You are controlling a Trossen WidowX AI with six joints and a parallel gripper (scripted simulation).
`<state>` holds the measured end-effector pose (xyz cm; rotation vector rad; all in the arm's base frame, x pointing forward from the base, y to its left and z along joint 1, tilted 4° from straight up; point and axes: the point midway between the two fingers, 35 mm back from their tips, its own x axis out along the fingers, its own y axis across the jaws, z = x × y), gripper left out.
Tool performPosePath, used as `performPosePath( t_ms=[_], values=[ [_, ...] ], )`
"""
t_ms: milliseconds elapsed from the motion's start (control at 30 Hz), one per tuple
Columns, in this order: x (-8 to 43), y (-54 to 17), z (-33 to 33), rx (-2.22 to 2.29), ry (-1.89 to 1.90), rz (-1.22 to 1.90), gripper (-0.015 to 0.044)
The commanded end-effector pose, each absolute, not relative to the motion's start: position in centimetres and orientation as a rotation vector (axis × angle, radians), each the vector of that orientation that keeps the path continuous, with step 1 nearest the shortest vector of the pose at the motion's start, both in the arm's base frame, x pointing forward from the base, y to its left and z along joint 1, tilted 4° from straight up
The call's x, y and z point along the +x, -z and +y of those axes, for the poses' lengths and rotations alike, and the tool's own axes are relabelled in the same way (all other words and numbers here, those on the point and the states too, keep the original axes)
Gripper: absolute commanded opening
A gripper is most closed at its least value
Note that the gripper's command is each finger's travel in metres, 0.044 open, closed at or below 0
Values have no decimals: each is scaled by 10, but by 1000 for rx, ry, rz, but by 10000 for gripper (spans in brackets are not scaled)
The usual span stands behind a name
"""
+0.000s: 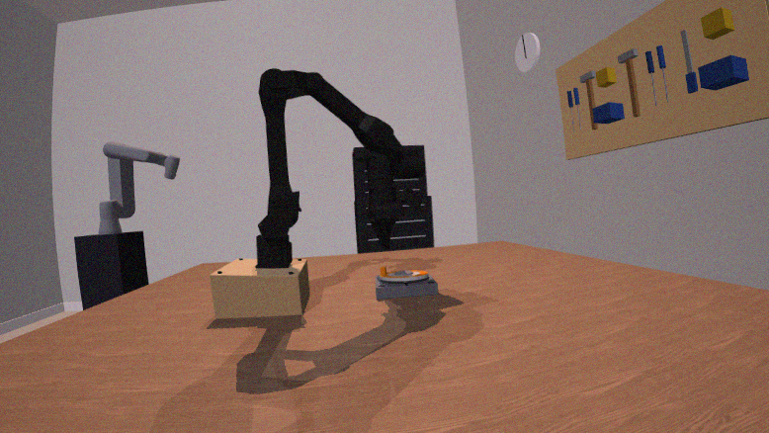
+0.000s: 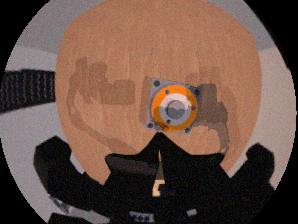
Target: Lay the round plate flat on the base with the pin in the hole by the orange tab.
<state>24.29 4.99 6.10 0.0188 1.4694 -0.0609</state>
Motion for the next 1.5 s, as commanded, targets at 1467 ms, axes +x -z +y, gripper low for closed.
performPosePath(
  t_ms=[1467],
  values=[
    [223, -14, 16, 15, 59, 1488, 0]
  ],
)
